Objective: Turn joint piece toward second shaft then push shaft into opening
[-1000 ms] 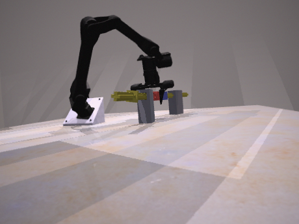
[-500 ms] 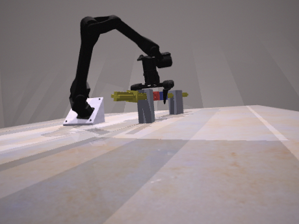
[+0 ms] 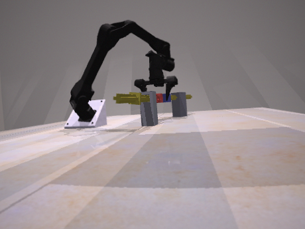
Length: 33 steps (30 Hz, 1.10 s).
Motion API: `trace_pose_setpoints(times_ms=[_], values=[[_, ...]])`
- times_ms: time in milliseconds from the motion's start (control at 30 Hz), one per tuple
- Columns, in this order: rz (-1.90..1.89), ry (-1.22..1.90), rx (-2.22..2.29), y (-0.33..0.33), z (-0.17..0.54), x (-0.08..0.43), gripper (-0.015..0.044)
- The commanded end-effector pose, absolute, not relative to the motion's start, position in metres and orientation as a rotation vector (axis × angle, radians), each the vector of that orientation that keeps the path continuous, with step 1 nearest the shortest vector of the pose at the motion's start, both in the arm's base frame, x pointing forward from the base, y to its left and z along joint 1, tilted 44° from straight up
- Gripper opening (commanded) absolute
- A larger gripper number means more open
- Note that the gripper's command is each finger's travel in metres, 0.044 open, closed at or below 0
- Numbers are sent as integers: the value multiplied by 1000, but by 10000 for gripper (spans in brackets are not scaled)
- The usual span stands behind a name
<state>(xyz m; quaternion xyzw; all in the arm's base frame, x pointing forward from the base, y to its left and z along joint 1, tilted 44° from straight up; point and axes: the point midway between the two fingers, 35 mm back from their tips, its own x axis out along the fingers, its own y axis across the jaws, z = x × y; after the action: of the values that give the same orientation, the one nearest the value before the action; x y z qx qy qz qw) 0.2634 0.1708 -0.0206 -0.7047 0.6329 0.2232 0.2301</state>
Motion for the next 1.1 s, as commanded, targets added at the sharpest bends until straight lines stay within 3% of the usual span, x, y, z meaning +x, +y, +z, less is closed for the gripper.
trace_pose_setpoints(times_ms=[0, 667, 1067], values=[[568, 1760, -1974, 172, -19, 264, 440], [450, 1447, -1597, 253, 78, 244, 440], [379, 1435, -1487, 252, 84, 245, 440]])
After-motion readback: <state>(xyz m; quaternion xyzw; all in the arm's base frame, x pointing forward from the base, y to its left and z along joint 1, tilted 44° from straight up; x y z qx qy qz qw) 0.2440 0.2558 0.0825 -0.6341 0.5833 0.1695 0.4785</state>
